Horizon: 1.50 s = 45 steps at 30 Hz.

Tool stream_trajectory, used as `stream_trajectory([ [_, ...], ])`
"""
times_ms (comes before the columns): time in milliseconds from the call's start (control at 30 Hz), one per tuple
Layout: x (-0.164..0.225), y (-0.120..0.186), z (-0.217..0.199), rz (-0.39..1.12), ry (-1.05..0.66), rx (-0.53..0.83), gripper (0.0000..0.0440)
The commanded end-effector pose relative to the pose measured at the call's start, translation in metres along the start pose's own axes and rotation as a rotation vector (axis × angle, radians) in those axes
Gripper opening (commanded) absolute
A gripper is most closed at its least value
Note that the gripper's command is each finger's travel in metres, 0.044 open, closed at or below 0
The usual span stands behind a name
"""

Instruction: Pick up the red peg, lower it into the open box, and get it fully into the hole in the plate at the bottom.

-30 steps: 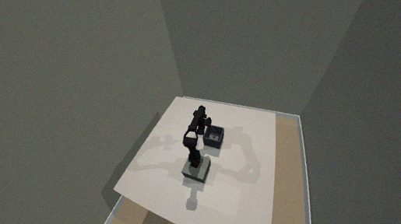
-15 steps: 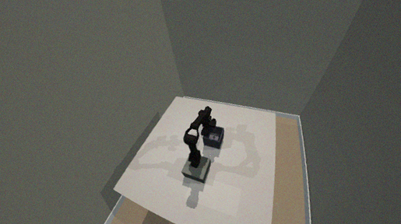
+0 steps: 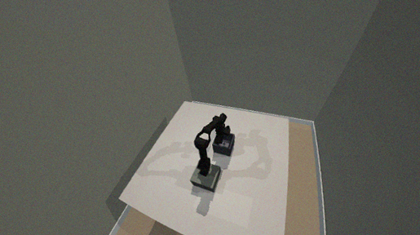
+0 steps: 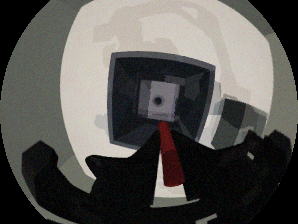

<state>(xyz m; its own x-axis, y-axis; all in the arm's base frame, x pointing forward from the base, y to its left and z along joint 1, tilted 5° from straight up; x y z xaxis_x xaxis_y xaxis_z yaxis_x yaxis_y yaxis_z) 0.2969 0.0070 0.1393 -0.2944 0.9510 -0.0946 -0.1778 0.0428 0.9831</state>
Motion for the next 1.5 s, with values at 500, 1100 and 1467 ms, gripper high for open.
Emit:
stream_trajectory([
  [500, -0.017, -0.049, 0.005, 0.050, 0.016, 0.027, 0.0000],
  [1100, -0.024, -0.090, 0.006, 0.058, 0.067, 0.053, 0.0002],
  [1467, -0.020, -0.101, 0.006, 0.097, 0.082, 0.092, 0.0118],
])
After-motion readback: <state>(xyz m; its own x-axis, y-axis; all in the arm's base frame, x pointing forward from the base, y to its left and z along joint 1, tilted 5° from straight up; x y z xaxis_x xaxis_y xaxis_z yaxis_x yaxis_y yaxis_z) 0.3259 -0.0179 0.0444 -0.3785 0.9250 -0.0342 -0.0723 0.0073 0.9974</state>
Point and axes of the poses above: the point midway between the two fingers, 35 mm back from their tips, its own y axis back along the fingers, its own z axis across the jaws, x = y × z, the point moved 2 cm from there along y, back along the fingers, and after that the axes turned 1 degree about y, right-handed, at the moved point
